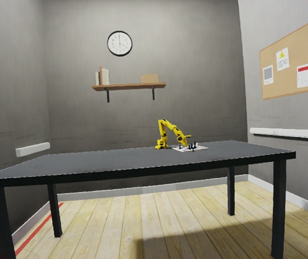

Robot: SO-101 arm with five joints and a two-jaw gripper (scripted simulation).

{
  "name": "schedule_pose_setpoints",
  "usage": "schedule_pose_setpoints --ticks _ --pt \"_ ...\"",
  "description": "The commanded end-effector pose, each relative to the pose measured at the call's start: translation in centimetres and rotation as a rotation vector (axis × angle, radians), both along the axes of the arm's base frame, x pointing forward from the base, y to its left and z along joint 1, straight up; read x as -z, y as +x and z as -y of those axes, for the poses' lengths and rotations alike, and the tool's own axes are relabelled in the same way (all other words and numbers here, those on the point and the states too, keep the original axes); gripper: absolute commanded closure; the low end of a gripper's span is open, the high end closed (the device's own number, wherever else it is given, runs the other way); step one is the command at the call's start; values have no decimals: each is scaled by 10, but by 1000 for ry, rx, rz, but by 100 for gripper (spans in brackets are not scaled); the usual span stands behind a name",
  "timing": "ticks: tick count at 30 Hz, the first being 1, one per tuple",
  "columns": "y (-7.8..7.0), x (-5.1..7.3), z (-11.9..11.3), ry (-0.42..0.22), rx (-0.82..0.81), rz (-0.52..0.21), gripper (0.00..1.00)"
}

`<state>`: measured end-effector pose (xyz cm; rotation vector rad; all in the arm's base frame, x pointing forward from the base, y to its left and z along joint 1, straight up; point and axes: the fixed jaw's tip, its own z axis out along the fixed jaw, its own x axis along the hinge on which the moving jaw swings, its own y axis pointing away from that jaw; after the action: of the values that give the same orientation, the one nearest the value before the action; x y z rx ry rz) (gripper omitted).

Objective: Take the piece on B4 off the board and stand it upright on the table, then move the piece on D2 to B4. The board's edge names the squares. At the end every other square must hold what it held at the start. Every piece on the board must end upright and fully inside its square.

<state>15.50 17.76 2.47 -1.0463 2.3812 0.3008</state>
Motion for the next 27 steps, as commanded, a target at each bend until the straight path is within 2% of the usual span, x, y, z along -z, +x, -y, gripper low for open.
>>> schedule_pose_setpoints --ticks 1,10,27 --pt "-5 6 1 -14 -4 -19 91" --pt "-7 12 4 -15 -5 -20 91" --pt "-6 12 5 -16 -3 -18 91"
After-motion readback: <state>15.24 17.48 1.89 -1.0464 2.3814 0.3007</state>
